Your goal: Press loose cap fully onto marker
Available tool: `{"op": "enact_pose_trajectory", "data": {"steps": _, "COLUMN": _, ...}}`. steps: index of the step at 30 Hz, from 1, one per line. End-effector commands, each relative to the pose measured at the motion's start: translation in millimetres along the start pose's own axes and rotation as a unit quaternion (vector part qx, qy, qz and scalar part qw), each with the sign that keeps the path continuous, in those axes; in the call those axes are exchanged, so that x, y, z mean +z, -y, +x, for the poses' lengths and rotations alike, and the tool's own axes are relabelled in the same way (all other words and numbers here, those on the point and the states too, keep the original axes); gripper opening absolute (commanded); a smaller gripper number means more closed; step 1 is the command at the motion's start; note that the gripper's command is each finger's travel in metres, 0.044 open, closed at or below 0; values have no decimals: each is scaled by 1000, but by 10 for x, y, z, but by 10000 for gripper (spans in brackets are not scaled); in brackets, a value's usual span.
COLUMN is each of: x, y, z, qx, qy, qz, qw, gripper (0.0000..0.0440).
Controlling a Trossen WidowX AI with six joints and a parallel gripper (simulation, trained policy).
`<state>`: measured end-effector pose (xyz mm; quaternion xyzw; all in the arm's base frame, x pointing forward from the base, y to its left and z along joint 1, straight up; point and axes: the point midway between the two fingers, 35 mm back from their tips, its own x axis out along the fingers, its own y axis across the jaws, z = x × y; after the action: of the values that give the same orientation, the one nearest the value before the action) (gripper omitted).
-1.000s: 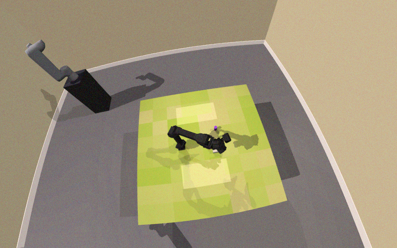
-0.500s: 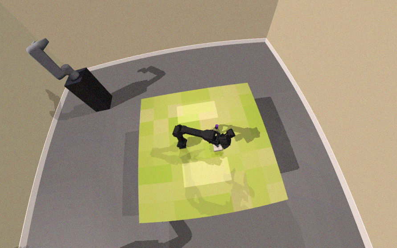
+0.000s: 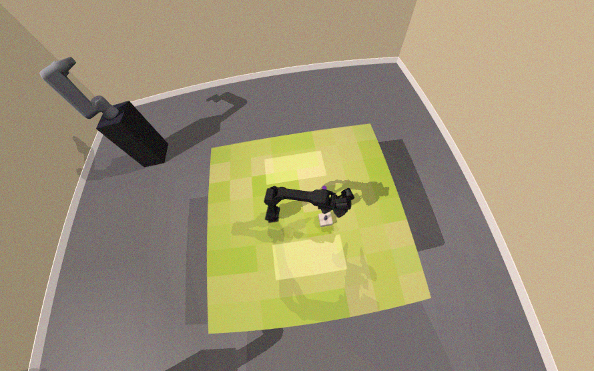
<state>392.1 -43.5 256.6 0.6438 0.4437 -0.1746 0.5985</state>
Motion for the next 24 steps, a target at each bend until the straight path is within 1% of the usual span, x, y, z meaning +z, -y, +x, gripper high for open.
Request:
{"op": "enact_pose_trajectory", "data": {"steps": 1, "x": -39, "y": 3, "z": 74, "qx": -17, "qy": -3, "qz": 2, "qw": 1000, "gripper": 328}}
{"op": "enact_pose_trajectory", "data": {"steps": 24, "x": -341, "y": 87, "z": 516, "qx": -121, "qy": -11, "qz": 2, "qw": 993, "gripper": 330}}
